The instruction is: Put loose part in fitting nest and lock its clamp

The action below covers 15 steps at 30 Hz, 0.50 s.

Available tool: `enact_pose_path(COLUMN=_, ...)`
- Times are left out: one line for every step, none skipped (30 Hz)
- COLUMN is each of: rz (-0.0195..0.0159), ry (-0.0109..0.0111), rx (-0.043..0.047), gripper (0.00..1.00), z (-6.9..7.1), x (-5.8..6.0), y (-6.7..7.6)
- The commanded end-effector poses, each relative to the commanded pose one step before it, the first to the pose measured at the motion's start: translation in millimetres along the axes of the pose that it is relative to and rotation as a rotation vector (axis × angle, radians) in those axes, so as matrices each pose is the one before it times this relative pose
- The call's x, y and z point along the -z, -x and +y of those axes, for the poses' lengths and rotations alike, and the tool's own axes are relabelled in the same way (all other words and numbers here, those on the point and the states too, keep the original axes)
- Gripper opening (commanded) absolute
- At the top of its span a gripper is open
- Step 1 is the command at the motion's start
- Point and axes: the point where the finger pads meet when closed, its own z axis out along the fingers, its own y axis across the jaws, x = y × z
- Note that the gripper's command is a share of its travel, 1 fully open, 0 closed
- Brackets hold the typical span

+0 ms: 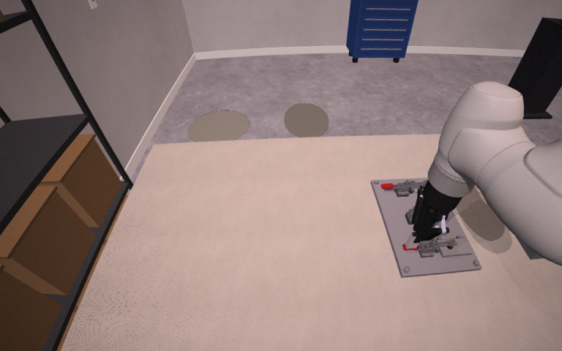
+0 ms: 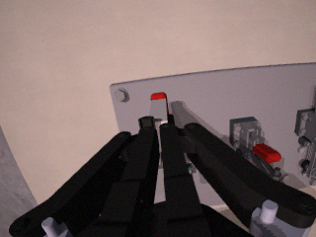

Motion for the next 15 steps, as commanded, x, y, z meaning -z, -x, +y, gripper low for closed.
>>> enact_pose_path(rz=-0.00079, ry=-0.00013, rx=0.00001, gripper=0.1, z=-0.01, x=-0.1, y=0.39)
enact_pose_path(rz=0.0, ry=0.0, rx=0.0, gripper=0.1, z=0.0, x=0.0, y=0.0)
enact_pose_path(rz=0.0, ry=0.0, rx=0.0, gripper=0.1, z=0.0, x=0.0, y=0.0)
enact_pose_path(rz=0.0, ry=0.0, rx=0.0, gripper=0.1, z=0.0, x=0.0, y=0.0)
enact_pose_path(rz=0.0, ry=0.0, rx=0.0, gripper=0.1, z=0.0, x=0.0, y=0.0)
enact_pose_path(rz=0.0, ry=0.0, rx=0.0, gripper=0.1, z=0.0, x=0.0, y=0.0)
enact_pose_path(rz=0.0, ry=0.0, rx=0.0, gripper=0.1, z=0.0, x=0.0, y=0.0)
enact_pose_path(rz=0.0, ry=0.0, rx=0.0, gripper=0.1, z=0.0, x=-0.02, y=0.0)
enact_pose_path(rz=0.0, ry=0.0, rx=0.0, gripper=0.1, z=0.0, x=-0.13, y=0.0)
enact_pose_path(rz=0.0, ry=0.0, rx=0.0, gripper=0.1, z=0.0, x=-0.27, y=0.0)
enact_pose_path(rz=0.0, ry=0.0, rx=0.0, gripper=0.1, z=0.0, x=-0.37, y=0.0)
enact_pose_path(rz=0.0, ry=0.0, rx=0.0, gripper=0.1, z=0.0, x=-0.41, y=0.0)
enact_pose_path(rz=0.0, ry=0.0, rx=0.0, gripper=0.1, z=0.0, x=-0.37, y=0.0)
enact_pose_path(rz=0.0, ry=0.0, rx=0.0, gripper=0.1, z=0.0, x=-0.27, y=0.0)
enact_pose_path(rz=0.0, ry=0.0, rx=0.0, gripper=0.1, z=0.0, x=0.0, y=0.0)
